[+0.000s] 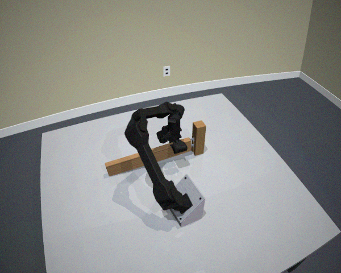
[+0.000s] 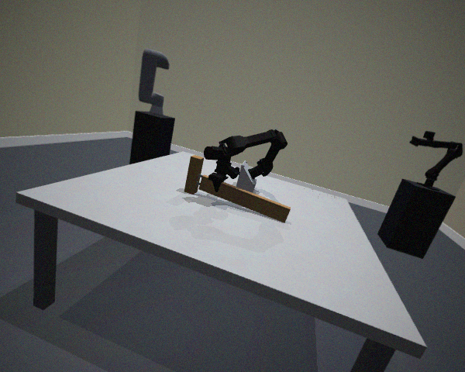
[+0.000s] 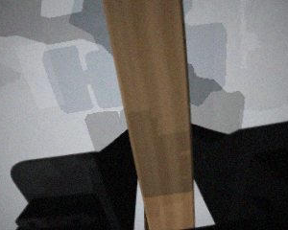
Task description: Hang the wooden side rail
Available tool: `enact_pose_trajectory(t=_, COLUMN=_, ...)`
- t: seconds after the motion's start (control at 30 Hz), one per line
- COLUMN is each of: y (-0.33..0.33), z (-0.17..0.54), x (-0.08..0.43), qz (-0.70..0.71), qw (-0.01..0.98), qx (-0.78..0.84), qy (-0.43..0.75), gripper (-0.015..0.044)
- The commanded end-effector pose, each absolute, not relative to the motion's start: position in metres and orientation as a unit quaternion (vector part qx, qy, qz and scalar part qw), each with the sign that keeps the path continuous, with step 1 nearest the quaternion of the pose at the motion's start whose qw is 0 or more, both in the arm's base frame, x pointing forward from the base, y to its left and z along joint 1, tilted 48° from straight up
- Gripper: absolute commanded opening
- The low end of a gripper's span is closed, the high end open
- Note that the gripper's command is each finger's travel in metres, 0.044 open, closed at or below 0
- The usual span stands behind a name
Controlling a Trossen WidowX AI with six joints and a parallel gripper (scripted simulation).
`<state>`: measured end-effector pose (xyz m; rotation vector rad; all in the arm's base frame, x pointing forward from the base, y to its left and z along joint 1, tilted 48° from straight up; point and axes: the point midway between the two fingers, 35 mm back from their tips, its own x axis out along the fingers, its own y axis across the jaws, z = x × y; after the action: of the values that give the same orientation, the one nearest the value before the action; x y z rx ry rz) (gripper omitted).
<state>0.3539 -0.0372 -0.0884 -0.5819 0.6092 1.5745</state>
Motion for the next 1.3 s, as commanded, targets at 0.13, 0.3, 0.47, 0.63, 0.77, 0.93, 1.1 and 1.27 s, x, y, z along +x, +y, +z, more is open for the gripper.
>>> enact_pose_trajectory(t=0.13, y=-0.0417, z=-0.0895, x=0.3534, qz=0.684, qw=0.63, qx=-0.255, qy=0.267, gripper=0.0)
enact_pose_trajectory(t=0.3, y=-0.0419, z=-0.09, x=0.3539, qz=0.684, qw=0.63, qx=-0.255, qy=0.267, gripper=0.0)
enact_pose_trajectory(t=0.47, y=-0.0424, z=-0.0901, x=0.3543, qz=0.684, qw=0.63, qx=-0.255, qy=0.267, gripper=0.0)
enact_pose_trajectory(t=0.63, y=-0.0431, z=-0.0901, x=0.3544, qz=0.684, qw=0.63, qx=-0.255, qy=0.267, gripper=0.0)
enact_pose_trajectory(t=0.77, y=-0.0437, z=-0.0901, x=0.354, qz=0.684, qw=0.63, qx=-0.255, qy=0.267, gripper=0.0)
enact_pose_trajectory(t=0.93, y=-0.0438, z=-0.0908, x=0.3534, qz=0.684, qw=0.63, qx=-0.255, qy=0.267, gripper=0.0)
enact_pose_trajectory(t=1.1, y=-0.0438, z=-0.0915, x=0.3533, qz=0.684, qw=0.63, qx=-0.255, qy=0.267, gripper=0.0)
enact_pose_trajectory(t=1.27, y=-0.0439, z=-0.0921, x=0.3538, qz=0.684, qw=0.63, qx=-0.255, qy=0.267, gripper=0.0)
